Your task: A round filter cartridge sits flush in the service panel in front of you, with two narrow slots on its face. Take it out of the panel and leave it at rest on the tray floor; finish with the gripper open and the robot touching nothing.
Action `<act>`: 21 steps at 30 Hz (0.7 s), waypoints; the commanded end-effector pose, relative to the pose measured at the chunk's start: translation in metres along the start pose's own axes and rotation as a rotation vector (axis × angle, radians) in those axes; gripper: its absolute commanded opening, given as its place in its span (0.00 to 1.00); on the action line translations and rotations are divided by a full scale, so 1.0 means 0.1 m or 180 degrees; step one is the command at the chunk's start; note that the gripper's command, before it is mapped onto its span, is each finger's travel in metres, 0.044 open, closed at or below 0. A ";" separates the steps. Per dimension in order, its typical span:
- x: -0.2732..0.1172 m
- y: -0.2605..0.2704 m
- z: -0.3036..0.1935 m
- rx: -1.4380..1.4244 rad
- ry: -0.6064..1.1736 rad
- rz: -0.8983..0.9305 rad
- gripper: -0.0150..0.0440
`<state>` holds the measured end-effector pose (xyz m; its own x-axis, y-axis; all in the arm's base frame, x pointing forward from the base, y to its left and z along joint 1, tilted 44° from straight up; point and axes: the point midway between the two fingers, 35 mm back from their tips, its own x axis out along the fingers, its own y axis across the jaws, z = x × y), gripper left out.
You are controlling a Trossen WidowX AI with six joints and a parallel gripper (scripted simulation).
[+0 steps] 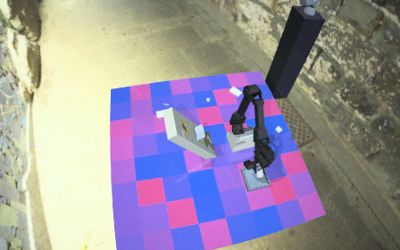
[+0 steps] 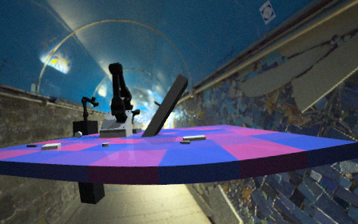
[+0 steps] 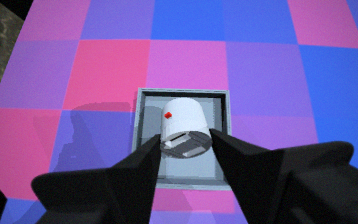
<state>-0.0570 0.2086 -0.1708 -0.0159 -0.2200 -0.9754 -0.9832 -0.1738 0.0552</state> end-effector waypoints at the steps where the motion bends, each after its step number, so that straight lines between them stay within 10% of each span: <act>1: 0.17 0.01 -0.12 -0.0003 0.0027 0.0019 0.25; 12: 0.47 0.01 -0.34 -0.0003 0.0029 0.0020 0.25; 21: 0.44 0.00 -0.33 -0.0011 0.0061 0.0001 0.65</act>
<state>-0.0517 0.1663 -0.2069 -0.0123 -0.2396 -0.9708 -0.9826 -0.1768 0.0561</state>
